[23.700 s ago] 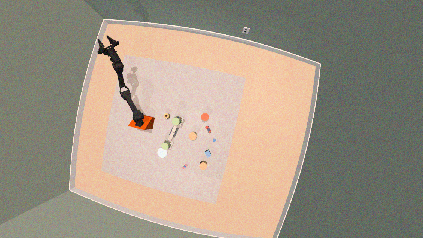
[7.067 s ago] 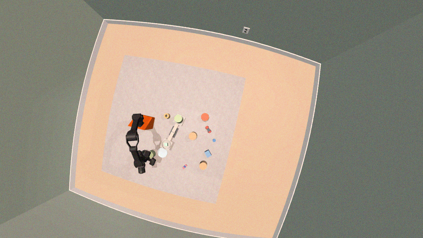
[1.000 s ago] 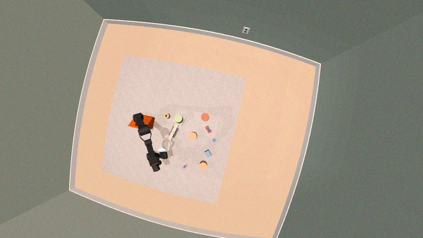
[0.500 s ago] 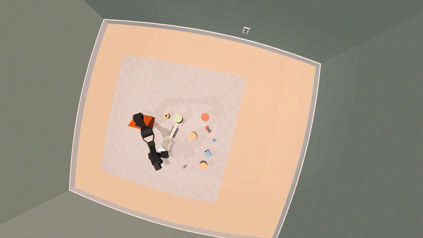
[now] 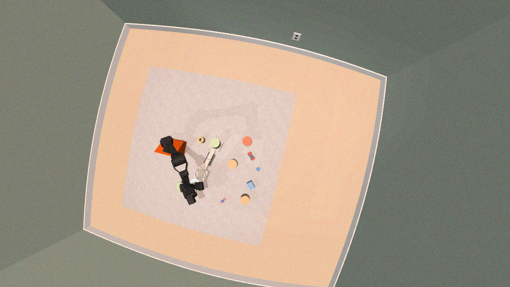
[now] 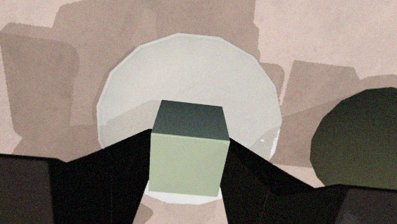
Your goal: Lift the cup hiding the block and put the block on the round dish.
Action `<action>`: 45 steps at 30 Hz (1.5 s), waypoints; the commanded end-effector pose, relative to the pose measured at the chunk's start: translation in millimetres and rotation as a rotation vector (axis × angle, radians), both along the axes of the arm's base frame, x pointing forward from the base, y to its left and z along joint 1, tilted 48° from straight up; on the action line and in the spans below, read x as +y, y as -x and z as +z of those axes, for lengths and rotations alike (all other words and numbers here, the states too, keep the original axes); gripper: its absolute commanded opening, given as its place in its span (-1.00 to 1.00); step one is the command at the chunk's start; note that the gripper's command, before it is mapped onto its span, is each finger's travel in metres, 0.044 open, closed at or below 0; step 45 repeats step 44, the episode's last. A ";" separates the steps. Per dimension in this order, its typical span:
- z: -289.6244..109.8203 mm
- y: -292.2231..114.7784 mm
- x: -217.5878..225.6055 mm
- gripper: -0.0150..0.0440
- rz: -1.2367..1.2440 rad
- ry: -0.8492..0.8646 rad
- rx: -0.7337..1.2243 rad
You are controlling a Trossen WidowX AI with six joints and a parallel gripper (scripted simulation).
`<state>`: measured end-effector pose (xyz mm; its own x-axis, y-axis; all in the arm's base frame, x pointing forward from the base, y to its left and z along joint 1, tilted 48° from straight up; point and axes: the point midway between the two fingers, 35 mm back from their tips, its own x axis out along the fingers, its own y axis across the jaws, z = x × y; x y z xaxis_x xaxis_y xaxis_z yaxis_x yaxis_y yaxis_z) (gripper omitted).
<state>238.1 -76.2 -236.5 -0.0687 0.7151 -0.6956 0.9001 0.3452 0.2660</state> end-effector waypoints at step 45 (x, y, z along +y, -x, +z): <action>66.4 -2.0 -70.8 1.00 -0.014 -0.003 0.008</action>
